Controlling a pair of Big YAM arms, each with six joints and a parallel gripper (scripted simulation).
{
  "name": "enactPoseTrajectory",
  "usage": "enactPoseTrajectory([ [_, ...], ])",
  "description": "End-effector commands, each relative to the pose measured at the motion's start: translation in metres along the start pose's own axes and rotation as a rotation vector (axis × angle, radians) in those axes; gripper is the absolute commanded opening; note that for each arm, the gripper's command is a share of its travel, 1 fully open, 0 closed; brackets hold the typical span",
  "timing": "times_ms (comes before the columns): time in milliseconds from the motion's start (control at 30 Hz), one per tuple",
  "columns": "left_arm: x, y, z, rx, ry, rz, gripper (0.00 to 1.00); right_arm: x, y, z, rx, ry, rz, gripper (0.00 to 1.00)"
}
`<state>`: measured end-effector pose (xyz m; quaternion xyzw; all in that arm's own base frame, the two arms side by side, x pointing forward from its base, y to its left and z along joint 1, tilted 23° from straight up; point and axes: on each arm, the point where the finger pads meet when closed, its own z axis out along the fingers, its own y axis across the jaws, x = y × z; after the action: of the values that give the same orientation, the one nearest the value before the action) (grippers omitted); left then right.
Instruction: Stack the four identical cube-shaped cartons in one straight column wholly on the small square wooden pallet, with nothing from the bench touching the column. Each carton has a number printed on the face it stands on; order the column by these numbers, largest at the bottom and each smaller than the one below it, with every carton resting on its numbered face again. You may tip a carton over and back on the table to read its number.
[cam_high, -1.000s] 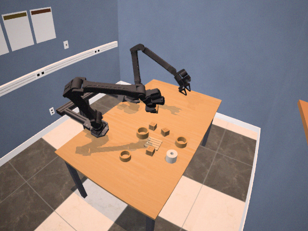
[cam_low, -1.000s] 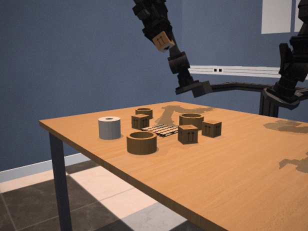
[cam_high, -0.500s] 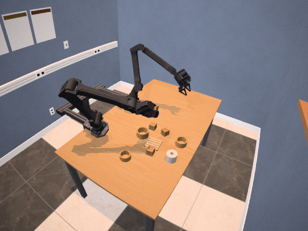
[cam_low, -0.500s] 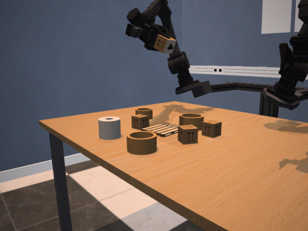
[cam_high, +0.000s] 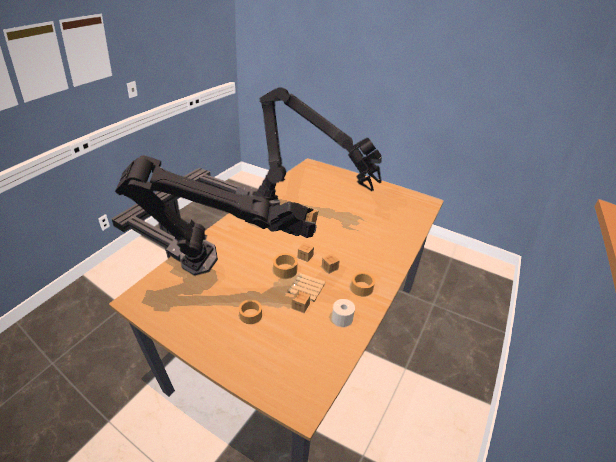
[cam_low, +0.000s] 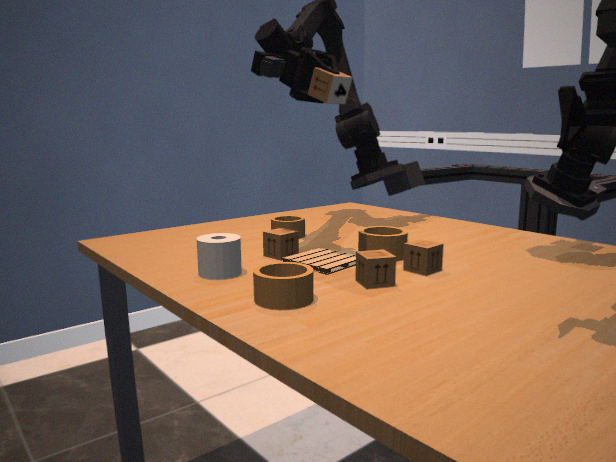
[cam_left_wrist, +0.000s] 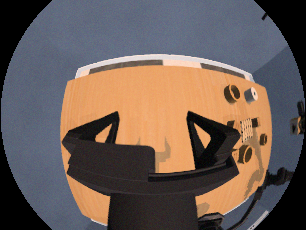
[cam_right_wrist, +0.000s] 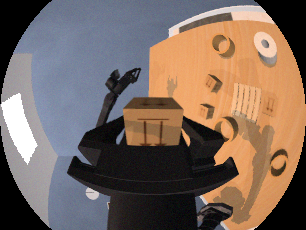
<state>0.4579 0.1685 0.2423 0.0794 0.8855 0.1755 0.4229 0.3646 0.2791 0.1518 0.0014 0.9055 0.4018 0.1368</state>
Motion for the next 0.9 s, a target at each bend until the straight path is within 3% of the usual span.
enactPoseTrajectory([
  [0,-0.005,0.005,-0.003,-0.011,-0.010,-0.011,1.00,-0.010,0.018,-0.009,-0.037,-0.037,-0.024,0.50],
  [133,-0.005,0.005,-0.003,-0.011,-0.010,-0.011,1.00,-0.016,0.036,-0.013,-0.039,-0.029,-0.020,0.50],
  [533,-0.004,0.012,-0.001,-0.025,-0.015,-0.041,1.00,-0.019,0.037,-0.013,-0.045,-0.038,-0.029,0.50],
  [633,0.001,-0.017,0.012,0.026,-0.019,-0.113,1.00,-0.019,0.037,-0.013,-0.045,-0.038,-0.029,0.50],
  [700,-0.008,-0.032,0.021,0.058,-0.061,-0.204,1.00,-0.012,0.018,-0.007,-0.021,-0.020,-0.008,0.50],
  [867,-0.032,-0.092,0.044,0.205,-0.171,-0.400,1.00,-0.012,0.018,-0.007,-0.021,-0.020,-0.008,0.50],
])
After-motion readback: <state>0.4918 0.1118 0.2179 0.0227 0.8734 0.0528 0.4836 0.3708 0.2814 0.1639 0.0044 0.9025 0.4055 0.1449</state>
